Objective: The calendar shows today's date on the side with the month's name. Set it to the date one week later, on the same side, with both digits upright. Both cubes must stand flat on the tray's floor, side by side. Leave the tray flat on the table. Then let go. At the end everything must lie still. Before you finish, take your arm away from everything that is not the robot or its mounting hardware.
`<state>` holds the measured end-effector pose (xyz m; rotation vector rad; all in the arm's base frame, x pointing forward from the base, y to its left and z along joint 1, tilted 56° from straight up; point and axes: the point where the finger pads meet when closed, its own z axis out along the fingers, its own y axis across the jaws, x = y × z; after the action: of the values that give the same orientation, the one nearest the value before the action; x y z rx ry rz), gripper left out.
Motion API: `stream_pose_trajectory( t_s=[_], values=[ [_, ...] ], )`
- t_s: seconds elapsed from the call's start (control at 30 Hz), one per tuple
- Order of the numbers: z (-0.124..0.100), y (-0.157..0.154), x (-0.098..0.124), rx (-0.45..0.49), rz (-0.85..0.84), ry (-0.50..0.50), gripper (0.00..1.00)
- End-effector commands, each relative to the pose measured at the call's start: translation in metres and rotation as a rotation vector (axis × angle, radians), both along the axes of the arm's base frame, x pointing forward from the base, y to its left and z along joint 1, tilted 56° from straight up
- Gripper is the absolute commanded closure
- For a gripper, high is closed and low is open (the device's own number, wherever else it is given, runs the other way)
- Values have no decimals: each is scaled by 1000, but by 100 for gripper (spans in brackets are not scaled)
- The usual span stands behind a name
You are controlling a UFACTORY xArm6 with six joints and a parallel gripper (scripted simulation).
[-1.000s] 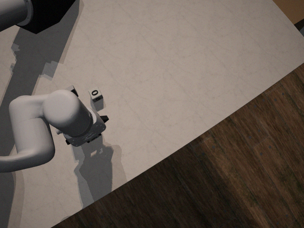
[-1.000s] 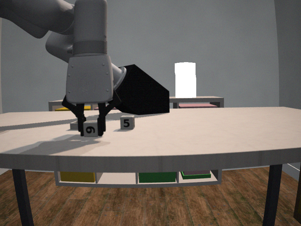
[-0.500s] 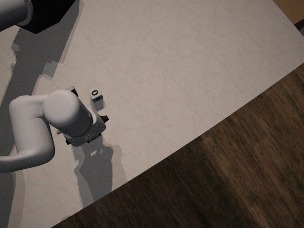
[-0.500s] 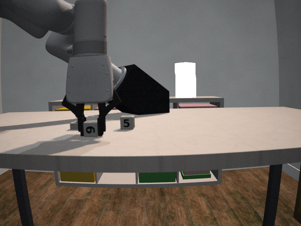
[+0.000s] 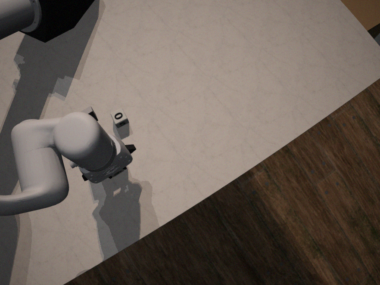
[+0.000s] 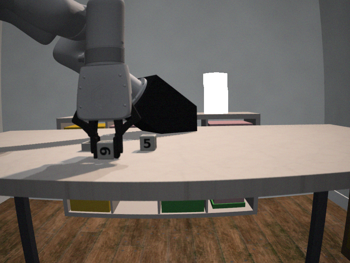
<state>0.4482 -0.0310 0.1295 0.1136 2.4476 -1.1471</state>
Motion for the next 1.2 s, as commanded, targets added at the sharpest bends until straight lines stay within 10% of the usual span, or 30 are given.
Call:
stream_pose_trajectory(
  t_s=[0.0,1.17],
  values=[
    [1,1,1,1,2,-2,71],
    [4,5,-1,1,2,-2,51]
  ],
)
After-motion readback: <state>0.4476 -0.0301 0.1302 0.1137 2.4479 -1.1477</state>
